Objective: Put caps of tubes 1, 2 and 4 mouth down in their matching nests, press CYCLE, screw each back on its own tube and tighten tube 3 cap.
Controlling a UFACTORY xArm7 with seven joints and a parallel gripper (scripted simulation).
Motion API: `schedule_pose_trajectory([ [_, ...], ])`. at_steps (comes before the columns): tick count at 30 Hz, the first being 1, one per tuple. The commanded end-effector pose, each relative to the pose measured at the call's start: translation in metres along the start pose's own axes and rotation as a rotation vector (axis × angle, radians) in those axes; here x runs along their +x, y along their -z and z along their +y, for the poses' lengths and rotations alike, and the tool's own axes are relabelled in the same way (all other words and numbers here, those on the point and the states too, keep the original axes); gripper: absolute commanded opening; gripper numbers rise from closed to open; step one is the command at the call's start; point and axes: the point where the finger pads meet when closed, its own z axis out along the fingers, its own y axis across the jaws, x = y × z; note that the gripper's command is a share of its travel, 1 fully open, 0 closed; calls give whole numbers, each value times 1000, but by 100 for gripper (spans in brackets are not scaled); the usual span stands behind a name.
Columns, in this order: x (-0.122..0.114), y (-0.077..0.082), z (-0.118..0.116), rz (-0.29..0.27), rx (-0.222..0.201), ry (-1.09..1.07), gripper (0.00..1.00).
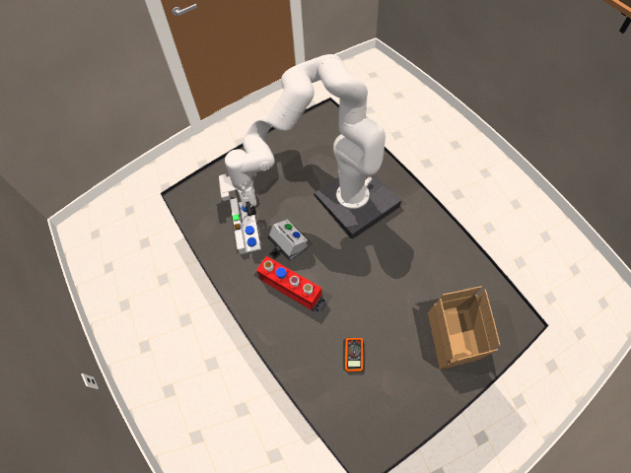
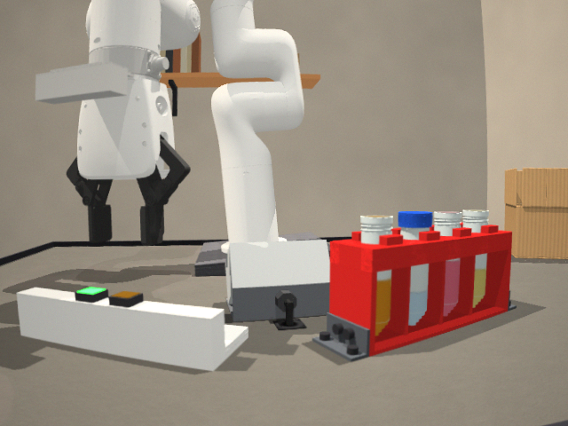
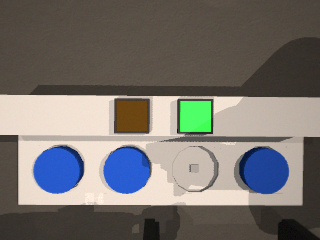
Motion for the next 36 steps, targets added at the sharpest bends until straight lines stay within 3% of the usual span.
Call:
schedule_pose_trajectory([
  [1, 9, 20, -29, 6, 1, 2, 46],
  [17, 27, 69, -105, 6, 2, 2, 46],
  [30, 27, 69, -105, 6, 2, 2, 46],
  [36, 27, 39, -105, 6, 2, 2, 46],
])
